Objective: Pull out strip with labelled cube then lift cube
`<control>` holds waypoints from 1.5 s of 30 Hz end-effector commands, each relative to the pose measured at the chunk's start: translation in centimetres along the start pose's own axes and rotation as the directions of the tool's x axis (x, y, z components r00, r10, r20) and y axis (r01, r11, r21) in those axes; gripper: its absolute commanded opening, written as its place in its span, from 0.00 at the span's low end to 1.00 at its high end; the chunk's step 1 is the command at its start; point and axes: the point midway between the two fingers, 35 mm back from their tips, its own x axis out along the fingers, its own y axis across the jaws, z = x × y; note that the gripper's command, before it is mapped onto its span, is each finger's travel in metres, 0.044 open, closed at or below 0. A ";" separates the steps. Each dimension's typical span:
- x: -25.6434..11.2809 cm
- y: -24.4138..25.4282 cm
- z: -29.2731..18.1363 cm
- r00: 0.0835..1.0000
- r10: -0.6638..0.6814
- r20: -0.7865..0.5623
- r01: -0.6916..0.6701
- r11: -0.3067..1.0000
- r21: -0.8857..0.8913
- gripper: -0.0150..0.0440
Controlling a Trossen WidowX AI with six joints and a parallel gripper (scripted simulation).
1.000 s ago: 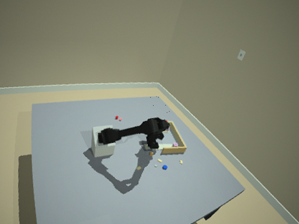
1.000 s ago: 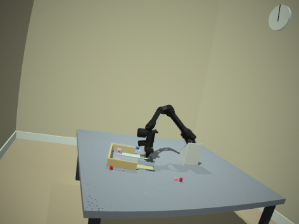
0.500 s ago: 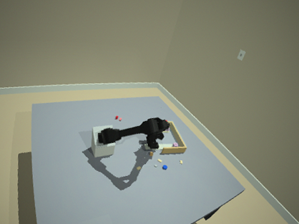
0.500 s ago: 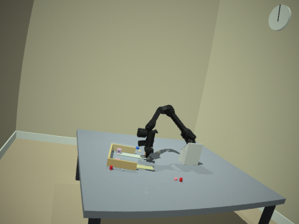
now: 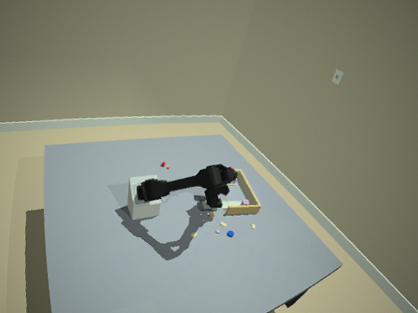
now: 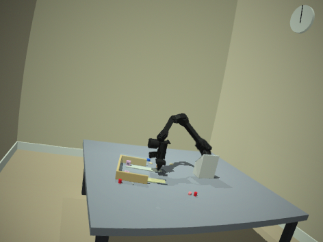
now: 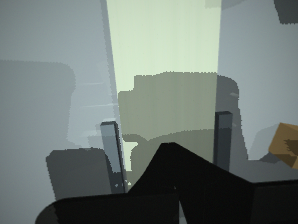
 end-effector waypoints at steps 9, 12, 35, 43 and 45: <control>0.3 0.0 -0.7 1.000 -0.006 -0.002 0.006 1.000 -0.001 0.25; 0.3 0.0 -1.2 1.000 -0.006 -0.003 0.006 1.000 -0.001 0.25; 0.4 0.0 -4.9 1.000 -0.006 -0.004 0.006 1.000 -0.003 0.25; 0.5 -0.1 -6.1 1.000 -0.006 -0.005 0.006 1.000 -0.003 0.25; 0.5 -0.1 -6.4 1.000 -0.006 -0.005 0.006 1.000 -0.003 0.25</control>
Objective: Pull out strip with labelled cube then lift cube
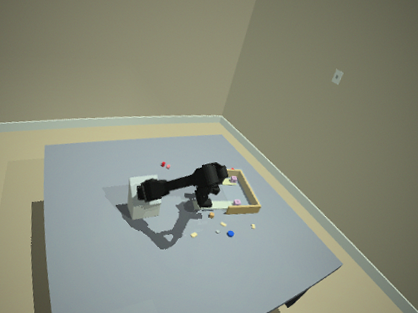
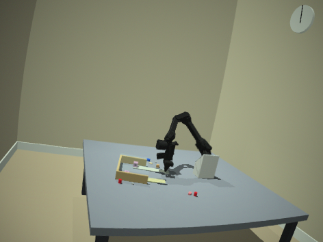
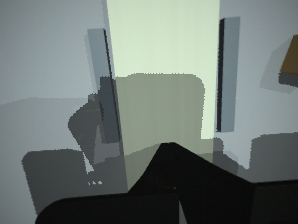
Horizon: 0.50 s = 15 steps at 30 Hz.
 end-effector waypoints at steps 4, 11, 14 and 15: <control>0.4 -0.2 -1.6 1.000 -0.003 -0.020 0.003 1.000 -0.002 0.25; 0.4 -0.2 -2.8 1.000 -0.003 -0.020 0.003 1.000 -0.002 0.25; 0.3 -0.2 -3.2 1.000 -0.003 -0.021 0.003 1.000 -0.002 0.25; 0.3 -0.2 -3.4 1.000 -0.003 -0.021 0.003 1.000 -0.002 0.25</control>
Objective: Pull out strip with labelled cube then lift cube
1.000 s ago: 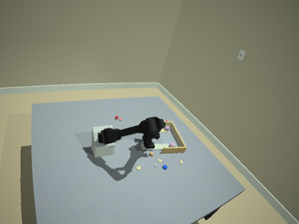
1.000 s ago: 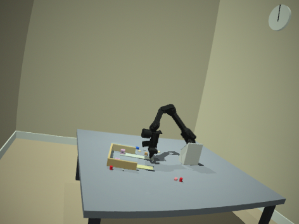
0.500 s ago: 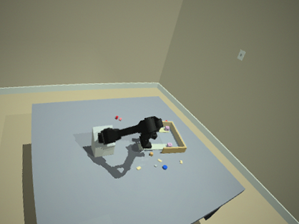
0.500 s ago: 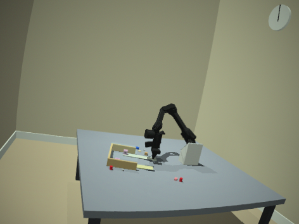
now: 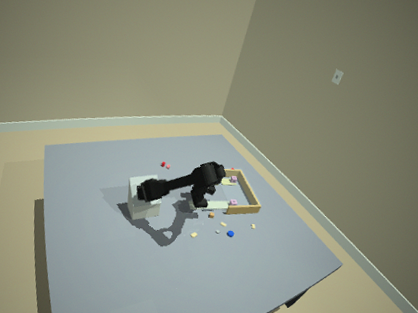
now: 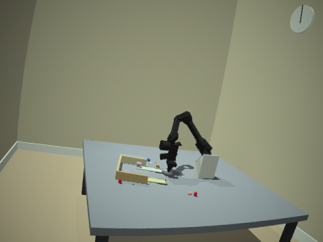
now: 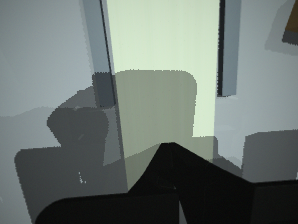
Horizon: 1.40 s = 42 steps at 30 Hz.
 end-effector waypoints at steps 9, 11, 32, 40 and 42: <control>0.3 -0.2 -2.5 1.000 -0.002 -0.022 0.002 1.000 -0.002 0.25; 0.3 -0.2 -2.8 1.000 -0.002 -0.022 0.002 1.000 -0.002 0.25; 0.3 -0.3 -6.0 1.000 -0.002 -0.024 0.002 1.000 -0.003 0.25; 0.3 -0.3 -7.2 1.000 -0.002 -0.024 0.002 1.000 -0.004 0.25; 0.3 -0.3 -7.5 1.000 -0.002 -0.024 0.002 1.000 -0.004 0.25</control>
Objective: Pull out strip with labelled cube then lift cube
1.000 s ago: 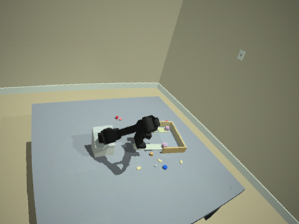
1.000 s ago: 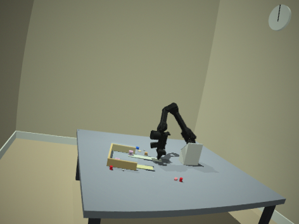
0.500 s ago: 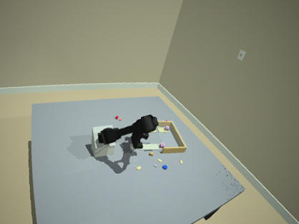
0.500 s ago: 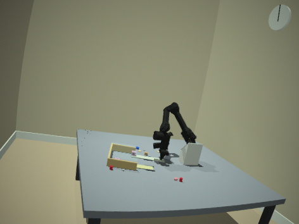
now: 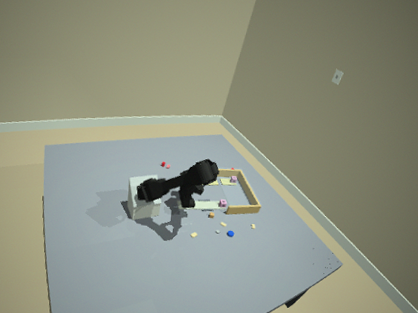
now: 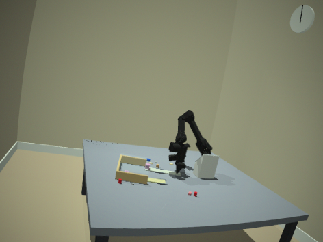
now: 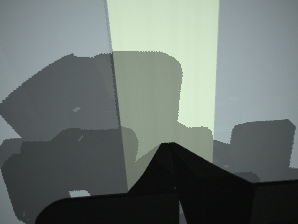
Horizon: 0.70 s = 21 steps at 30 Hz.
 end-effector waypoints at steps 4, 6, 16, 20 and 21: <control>0.3 -0.3 -1.9 1.000 -0.001 -0.028 0.001 1.000 -0.003 0.25; 0.3 -0.3 -2.2 1.000 -0.001 -0.028 0.001 1.000 -0.003 0.25; 0.3 -0.3 -3.6 1.000 -0.001 -0.028 0.001 1.000 -0.004 0.25; 0.3 -0.3 -4.2 1.000 -0.001 -0.029 0.001 1.000 -0.004 0.25; 0.3 -0.3 -4.3 1.000 -0.001 -0.029 0.001 1.000 -0.004 0.25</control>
